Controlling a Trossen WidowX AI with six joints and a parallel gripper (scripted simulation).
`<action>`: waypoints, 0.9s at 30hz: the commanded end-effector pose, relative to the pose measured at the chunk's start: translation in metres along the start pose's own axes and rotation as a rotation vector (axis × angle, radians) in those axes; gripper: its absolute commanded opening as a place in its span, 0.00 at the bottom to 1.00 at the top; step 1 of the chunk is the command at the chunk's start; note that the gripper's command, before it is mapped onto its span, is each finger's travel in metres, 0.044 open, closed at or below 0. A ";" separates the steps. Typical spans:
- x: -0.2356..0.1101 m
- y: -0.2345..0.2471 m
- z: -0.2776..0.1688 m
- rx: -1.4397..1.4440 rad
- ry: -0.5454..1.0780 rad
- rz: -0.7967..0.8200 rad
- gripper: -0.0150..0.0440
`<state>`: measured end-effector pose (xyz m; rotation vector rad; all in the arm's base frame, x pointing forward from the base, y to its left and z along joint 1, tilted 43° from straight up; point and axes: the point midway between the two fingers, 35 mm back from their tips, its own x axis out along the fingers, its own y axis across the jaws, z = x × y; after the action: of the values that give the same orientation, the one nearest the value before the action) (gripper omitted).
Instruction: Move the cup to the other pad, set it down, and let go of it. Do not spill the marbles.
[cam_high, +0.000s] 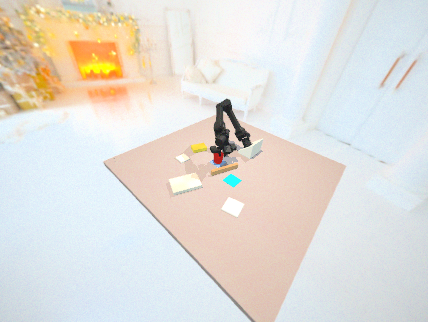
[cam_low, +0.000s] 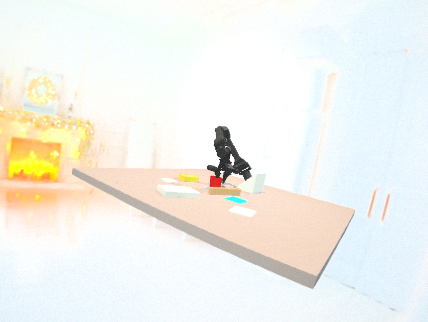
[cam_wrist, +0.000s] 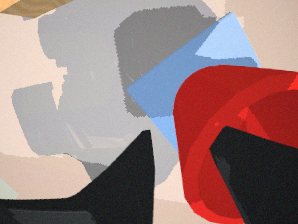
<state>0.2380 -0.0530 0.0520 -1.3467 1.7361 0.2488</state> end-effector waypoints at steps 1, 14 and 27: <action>0.004 0.000 -0.001 -0.004 0.003 -0.003 0.50; 0.002 0.000 0.000 0.000 0.001 0.000 0.28; -0.015 -0.001 0.001 -0.002 -0.001 0.001 0.25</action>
<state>0.2375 -0.0490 0.0565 -1.3497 1.7425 0.2512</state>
